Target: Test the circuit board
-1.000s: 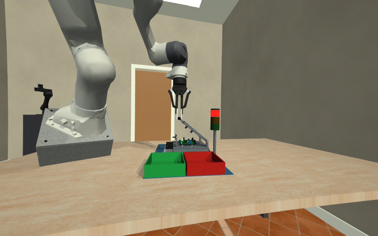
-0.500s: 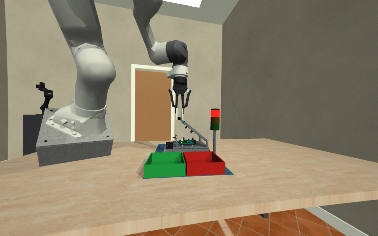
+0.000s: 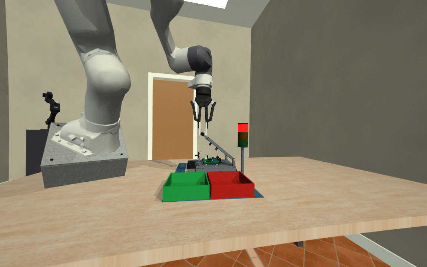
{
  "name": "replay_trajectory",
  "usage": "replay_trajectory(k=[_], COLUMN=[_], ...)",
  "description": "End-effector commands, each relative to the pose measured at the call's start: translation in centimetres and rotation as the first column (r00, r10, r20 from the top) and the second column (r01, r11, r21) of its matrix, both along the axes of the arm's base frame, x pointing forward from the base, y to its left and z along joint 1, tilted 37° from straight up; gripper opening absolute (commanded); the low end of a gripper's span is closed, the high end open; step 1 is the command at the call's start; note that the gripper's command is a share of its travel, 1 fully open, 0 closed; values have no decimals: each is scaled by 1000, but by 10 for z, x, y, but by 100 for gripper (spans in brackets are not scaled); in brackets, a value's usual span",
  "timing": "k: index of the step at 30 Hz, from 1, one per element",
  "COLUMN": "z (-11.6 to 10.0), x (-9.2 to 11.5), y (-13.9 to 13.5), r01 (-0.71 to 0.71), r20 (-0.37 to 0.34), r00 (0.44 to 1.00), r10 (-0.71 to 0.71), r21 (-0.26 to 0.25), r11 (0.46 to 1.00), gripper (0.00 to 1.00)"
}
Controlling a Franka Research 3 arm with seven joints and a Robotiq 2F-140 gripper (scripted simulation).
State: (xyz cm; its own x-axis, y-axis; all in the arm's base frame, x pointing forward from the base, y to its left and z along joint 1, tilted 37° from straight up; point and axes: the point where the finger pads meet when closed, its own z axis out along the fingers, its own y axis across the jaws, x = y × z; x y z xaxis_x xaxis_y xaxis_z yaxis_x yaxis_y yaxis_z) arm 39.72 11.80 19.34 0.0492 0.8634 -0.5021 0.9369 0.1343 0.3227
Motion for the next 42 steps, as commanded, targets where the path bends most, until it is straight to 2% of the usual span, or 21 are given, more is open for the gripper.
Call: replay_trajectory(k=[1,42], z=[2,-4], x=[0,0], y=[1,-1], r01=[-7,-7], r20=[0,0], r00=[1000,1000], r10=[7,7], r21=[-3,-3], r11=[1000,1000], gripper=[16,16])
